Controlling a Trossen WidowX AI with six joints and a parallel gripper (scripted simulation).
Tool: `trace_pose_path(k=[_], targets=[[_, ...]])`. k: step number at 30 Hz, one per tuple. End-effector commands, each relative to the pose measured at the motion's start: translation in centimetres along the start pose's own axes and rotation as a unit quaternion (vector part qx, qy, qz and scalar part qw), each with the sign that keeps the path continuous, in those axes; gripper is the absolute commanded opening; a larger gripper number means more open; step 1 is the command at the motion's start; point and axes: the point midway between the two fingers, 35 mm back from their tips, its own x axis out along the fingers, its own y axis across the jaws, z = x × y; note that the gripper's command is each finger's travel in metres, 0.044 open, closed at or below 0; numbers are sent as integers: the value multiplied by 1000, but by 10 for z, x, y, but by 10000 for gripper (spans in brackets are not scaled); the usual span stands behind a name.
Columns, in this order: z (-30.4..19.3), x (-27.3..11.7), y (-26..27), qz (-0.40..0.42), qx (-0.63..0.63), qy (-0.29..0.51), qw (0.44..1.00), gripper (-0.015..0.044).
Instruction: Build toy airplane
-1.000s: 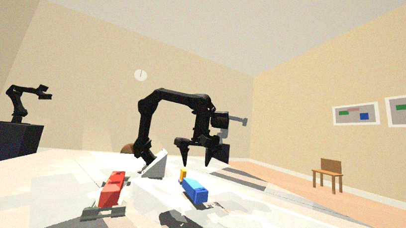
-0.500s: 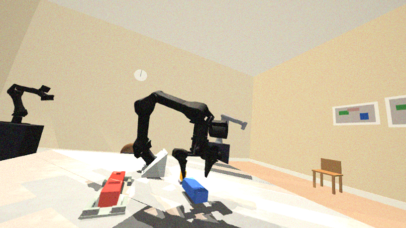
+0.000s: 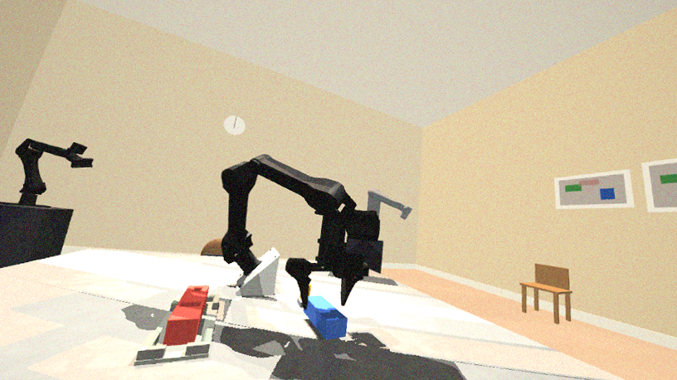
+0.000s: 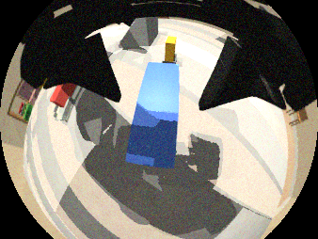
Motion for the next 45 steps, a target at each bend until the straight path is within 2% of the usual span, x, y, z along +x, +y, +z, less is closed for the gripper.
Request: trace_pose_path(k=[1, 15, 24, 31, 37, 45], targets=[[0, 6, 0, -2, -3, -2, 1000, 440], [-1, 26, -1, -3, -2, -2, 1000, 440], [-1, 26, -1, -3, -2, -2, 1000, 204], [-1, 26, -1, -3, -2, -2, 1000, 157], [1, 17, 2, 3, 0, -17, 1000, 0], [5, -2, 5, 10, 3, -32, 999, 0]])
